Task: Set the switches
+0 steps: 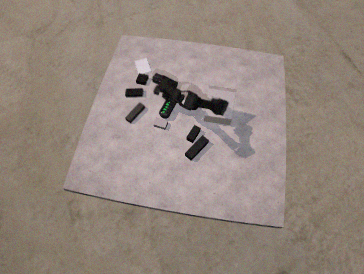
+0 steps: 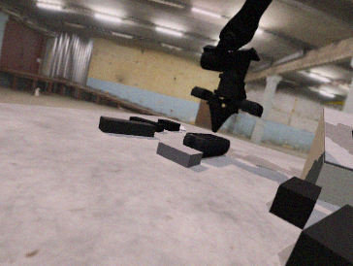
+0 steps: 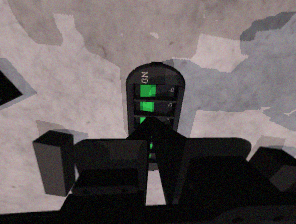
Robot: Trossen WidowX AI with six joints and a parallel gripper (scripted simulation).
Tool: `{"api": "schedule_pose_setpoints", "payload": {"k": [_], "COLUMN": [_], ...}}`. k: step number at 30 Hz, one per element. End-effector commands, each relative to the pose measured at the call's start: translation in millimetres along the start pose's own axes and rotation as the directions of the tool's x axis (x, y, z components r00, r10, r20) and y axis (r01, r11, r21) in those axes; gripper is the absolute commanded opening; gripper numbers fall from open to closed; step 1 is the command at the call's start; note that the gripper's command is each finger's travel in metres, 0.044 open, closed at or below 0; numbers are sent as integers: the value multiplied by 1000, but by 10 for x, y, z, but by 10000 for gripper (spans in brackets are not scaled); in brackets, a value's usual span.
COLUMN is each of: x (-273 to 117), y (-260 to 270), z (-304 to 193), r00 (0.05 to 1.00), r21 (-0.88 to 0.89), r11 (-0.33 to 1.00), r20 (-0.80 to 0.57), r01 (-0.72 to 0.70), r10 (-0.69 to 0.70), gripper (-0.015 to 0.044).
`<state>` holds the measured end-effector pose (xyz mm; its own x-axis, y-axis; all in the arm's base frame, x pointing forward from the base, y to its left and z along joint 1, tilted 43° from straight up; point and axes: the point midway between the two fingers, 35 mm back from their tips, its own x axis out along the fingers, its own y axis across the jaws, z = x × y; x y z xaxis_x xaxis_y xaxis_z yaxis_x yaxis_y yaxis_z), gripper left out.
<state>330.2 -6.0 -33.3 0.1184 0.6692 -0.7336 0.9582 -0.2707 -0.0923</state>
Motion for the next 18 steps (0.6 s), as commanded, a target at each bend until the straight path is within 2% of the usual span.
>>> {"api": "schedule_pose_setpoints", "payload": {"k": [1,9,18], "x": [-34,-20,-17], "y": [-181,-592,-629], "z": [107,270,281], "r00": [997,978,976], "r21": [2,6,6], "r11": [997,978,976], "r20": [8,14,14], "r01": [-80,-208,-219], "r10": [80,208,219], "gripper": [0,0,0]}}
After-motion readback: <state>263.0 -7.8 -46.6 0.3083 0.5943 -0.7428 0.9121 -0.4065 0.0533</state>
